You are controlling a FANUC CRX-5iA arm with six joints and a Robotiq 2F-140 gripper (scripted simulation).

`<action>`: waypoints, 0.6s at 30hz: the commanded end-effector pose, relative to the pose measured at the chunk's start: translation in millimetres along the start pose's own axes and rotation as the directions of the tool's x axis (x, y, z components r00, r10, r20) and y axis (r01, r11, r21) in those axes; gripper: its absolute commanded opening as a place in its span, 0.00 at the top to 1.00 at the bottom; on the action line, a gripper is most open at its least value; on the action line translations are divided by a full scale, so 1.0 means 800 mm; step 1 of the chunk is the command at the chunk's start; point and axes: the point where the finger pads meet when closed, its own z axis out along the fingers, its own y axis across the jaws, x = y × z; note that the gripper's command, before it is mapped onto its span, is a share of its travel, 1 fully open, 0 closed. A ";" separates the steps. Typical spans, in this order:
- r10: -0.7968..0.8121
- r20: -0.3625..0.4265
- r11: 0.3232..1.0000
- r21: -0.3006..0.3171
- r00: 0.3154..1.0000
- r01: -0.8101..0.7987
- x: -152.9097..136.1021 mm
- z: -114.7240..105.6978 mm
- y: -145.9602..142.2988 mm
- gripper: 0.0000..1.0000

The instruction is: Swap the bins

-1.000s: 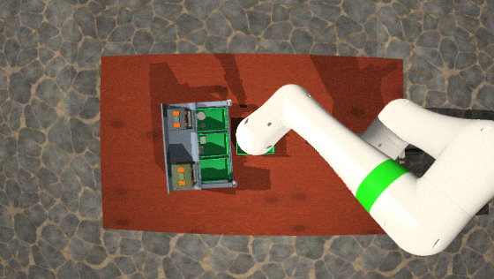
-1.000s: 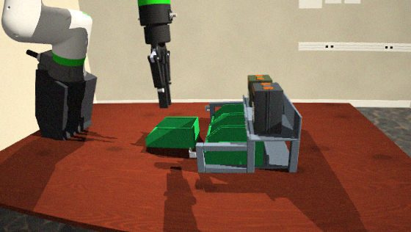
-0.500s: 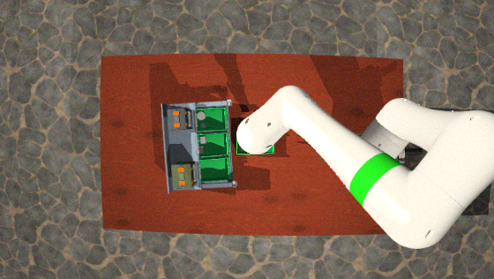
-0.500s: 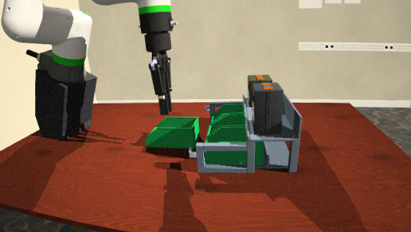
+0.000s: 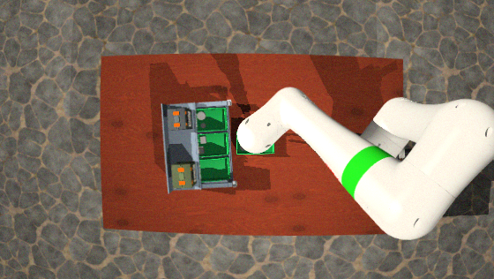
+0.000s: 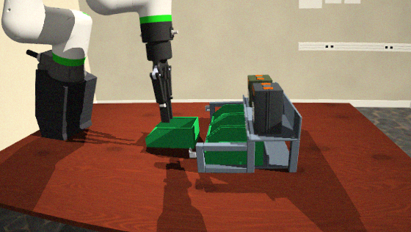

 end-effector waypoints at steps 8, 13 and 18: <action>0.000 0.001 1.000 0.000 1.000 0.000 -0.001 0.011 0.000 0.76; 0.000 0.001 1.000 0.000 1.000 0.000 -0.001 0.016 0.000 0.76; 0.000 0.001 1.000 0.000 1.000 0.000 -0.001 0.017 -0.001 0.76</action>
